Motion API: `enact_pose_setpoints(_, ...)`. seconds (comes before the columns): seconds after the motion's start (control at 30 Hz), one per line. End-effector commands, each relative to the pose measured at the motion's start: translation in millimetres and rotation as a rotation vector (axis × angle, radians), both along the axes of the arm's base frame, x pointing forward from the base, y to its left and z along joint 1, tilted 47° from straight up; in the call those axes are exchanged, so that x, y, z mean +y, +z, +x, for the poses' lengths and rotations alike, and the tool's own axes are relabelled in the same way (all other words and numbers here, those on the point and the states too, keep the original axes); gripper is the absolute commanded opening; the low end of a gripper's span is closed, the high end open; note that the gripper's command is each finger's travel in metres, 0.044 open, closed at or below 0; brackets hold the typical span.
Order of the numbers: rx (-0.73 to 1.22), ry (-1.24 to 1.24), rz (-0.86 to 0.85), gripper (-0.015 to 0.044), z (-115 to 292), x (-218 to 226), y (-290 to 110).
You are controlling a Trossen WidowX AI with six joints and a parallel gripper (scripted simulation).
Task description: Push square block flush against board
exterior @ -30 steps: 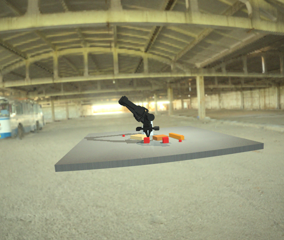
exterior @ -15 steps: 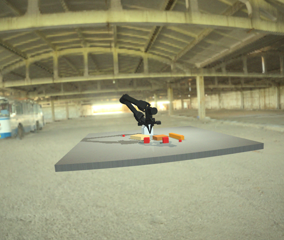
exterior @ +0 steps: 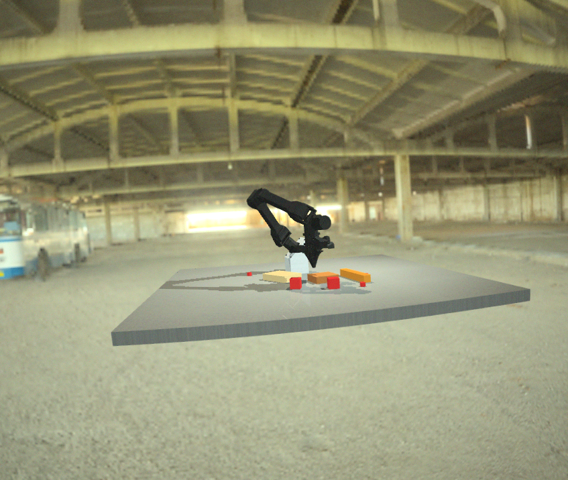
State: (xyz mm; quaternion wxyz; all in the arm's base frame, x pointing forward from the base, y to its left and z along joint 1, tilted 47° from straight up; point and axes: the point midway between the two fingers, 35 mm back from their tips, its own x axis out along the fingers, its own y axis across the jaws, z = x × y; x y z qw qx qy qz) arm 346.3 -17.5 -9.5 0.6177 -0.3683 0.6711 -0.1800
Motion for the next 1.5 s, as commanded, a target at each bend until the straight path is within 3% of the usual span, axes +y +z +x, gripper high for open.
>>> enact_pose_setpoints(0.0,0.106,0.099,0.002,0.0000,-4.8,10.2,-10.8)
enact_pose_setpoints(1.2,1.003,0.945,-0.043,0.0000,-61.3,79.1,-87.2)
enact_pose_setpoints(1.47,1.020,0.960,-0.044,0.0000,-62.3,77.8,-90.7)
